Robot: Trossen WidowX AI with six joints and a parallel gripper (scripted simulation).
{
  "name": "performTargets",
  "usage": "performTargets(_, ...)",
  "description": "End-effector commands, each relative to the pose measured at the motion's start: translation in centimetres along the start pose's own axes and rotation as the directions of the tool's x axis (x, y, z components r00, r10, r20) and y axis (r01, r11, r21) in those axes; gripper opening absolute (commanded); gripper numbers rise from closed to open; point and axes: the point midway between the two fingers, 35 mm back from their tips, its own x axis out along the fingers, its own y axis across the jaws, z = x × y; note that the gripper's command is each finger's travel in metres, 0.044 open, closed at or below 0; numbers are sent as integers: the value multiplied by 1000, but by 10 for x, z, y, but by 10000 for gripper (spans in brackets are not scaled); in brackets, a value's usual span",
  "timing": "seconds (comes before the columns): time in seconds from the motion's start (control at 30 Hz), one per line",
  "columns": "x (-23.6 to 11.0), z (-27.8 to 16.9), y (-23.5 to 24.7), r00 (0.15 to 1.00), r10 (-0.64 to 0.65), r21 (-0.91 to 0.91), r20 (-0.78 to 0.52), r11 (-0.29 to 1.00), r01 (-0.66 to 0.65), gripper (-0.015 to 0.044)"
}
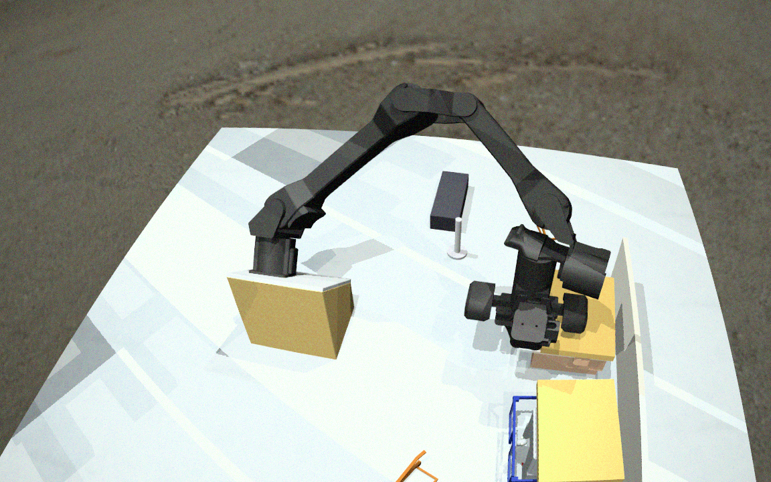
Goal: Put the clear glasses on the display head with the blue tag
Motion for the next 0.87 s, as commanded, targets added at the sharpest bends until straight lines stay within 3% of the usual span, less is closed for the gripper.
performTargets(0.0,-8,0,0,1000,-1,0,1,1000,1,107)
performTargets(0.13,-34,-1,-2,1000,-3,4,1,1000,3,107)
performTargets(0.83,-51,-1,-59,1000,-5,7,2,1000,5,107)
